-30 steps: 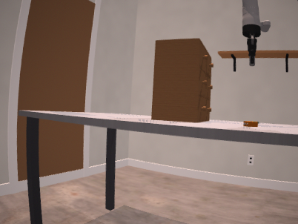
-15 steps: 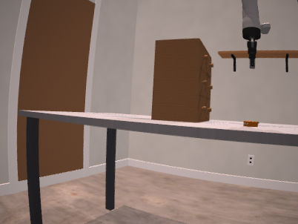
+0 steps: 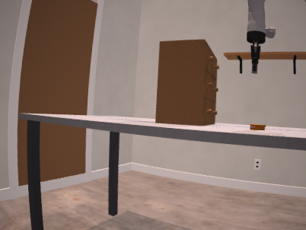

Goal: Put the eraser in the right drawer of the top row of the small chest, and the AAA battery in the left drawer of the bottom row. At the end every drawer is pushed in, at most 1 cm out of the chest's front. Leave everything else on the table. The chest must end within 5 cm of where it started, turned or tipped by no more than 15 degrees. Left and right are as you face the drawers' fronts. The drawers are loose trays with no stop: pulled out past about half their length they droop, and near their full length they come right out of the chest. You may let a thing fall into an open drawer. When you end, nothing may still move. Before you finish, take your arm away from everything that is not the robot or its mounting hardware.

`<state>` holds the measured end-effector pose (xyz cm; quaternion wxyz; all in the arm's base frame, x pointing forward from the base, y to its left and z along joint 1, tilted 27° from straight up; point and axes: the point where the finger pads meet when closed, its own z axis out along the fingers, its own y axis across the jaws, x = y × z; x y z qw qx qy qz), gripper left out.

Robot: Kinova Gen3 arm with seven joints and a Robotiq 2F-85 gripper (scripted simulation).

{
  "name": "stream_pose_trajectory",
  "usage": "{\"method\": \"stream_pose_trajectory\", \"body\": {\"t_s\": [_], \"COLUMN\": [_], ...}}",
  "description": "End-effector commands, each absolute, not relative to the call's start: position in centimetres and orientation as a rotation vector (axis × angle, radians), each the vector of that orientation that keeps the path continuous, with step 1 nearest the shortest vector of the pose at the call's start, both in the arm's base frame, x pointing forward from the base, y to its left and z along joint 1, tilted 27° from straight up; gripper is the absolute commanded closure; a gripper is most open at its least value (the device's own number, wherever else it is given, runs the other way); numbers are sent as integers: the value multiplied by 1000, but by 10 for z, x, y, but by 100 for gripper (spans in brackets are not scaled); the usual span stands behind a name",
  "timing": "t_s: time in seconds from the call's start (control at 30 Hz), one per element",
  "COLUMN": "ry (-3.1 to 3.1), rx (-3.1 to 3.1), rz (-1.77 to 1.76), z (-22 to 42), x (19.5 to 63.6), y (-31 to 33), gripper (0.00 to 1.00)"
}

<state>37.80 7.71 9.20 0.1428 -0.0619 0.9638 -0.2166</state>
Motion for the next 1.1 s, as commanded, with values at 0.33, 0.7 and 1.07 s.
{"method": "stream_pose_trajectory", "body": {"t_s": [0.33, 0.7, 1.07], "ry": [2633, 2451, 2265], "rx": [-108, -95, -92], "rz": [-678, -717, -721], "z": [75, 63, 55], "x": [411, 450, 481], "y": [61, 44, 30], "gripper": [100, 100, 100]}}
